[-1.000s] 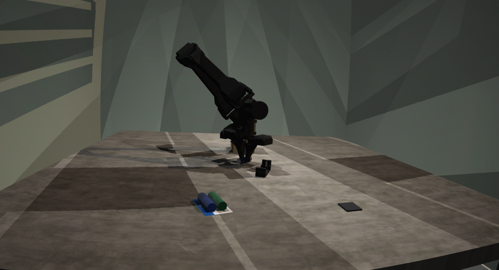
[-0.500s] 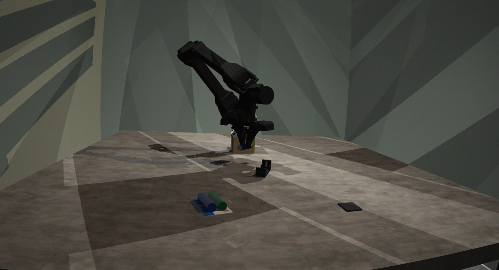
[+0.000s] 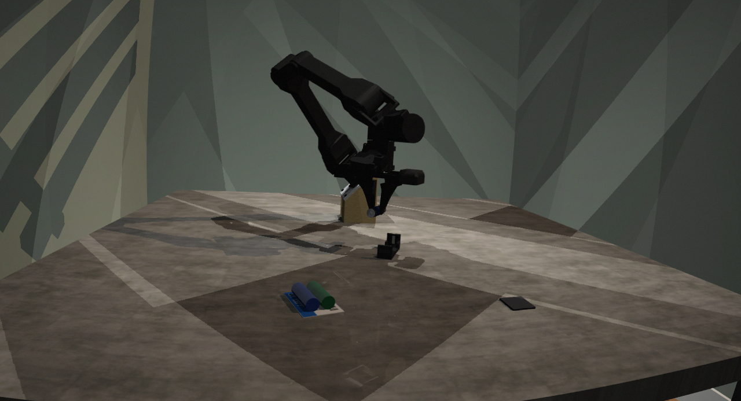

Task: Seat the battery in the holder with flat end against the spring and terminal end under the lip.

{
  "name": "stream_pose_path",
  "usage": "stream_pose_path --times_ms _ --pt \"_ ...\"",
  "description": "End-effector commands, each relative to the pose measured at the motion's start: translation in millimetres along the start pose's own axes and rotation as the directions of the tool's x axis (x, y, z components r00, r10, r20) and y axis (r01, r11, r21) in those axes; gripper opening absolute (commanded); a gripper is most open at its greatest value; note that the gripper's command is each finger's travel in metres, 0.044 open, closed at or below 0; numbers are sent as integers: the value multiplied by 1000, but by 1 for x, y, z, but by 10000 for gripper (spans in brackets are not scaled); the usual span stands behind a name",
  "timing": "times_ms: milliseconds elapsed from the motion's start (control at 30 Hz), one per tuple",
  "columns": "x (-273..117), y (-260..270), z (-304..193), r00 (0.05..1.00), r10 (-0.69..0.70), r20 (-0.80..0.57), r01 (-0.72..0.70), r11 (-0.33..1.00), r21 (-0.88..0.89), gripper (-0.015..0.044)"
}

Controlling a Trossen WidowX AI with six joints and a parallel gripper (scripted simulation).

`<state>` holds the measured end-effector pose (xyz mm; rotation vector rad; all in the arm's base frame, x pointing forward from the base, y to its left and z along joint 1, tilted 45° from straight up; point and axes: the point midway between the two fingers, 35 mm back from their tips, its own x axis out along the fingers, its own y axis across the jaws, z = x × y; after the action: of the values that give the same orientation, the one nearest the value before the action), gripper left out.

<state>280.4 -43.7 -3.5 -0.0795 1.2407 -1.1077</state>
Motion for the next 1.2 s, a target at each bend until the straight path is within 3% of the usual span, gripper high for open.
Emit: stream_pose_path --times_ms 0,433,767,1167 --pt "-4 19 12 1000 2 -5 -2 998 -69 59" --pt "-7 44 29 1000 1 -10 -3 986 -166 59" --pt "32 42 21 966 -43 -255 0 986 -164 59" --pt "33 43 23 959 -55 -279 9 986 -166 59"
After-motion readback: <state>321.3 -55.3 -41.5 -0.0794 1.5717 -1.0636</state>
